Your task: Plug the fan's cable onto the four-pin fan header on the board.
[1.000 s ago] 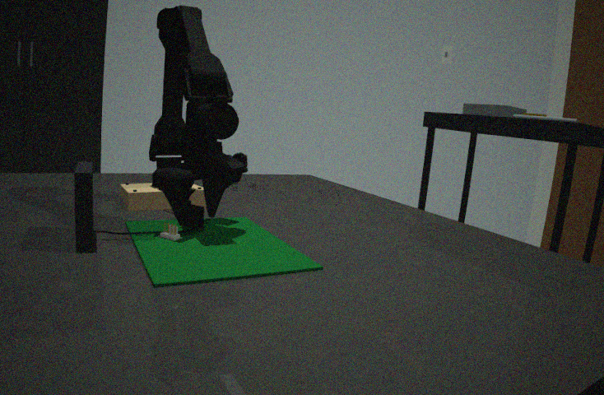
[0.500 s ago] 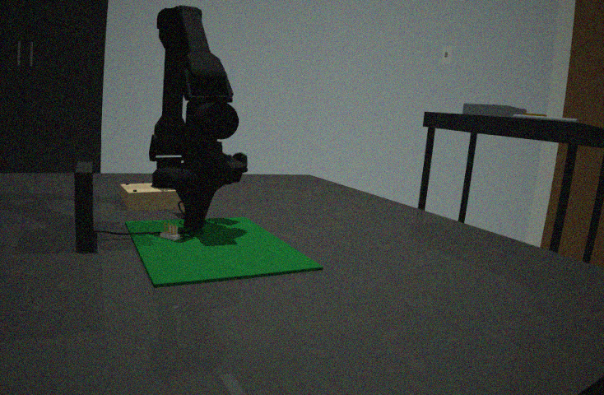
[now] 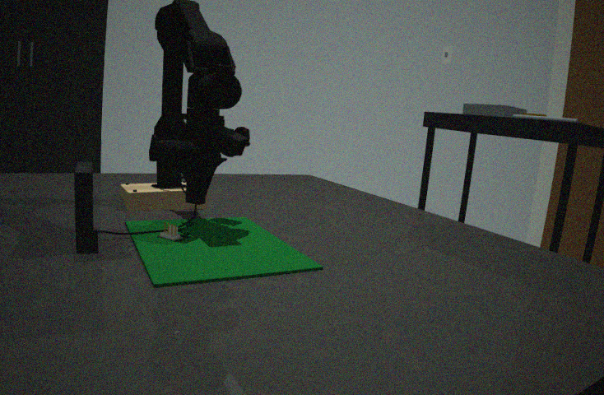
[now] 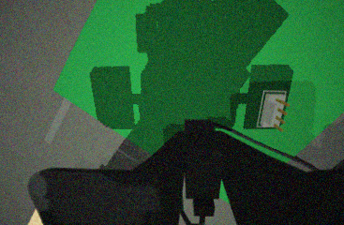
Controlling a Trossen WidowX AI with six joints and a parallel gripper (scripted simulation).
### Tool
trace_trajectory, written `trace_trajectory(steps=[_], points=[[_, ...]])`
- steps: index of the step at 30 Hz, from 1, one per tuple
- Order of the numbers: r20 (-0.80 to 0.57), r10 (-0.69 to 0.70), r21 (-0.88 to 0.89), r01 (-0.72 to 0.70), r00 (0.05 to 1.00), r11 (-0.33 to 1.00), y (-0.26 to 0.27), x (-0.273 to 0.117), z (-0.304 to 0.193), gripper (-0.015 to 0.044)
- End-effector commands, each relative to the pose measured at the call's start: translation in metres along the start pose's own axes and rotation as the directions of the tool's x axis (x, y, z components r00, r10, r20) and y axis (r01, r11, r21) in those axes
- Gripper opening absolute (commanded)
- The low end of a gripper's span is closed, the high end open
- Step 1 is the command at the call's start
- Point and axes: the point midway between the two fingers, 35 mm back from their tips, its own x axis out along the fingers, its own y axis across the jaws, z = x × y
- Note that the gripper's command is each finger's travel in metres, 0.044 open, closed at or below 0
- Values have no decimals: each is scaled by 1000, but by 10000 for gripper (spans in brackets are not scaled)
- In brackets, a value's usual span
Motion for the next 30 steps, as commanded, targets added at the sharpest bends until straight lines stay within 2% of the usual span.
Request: trace_trajectory(steps=[1, 5, 7, 30], points=[[-7, -1, 7, 1, 1000, 1000, -9, -4, 1, 0], [-8, -5, 21, 5, 1000, 1000, -67, -3, 0, 0], [-8, -6, 24, 6, 1000, 1000, -77, -3, -1, 0], [-8, -6, 20, 6, 1000, 1000, -78, -5, 4, 0]])
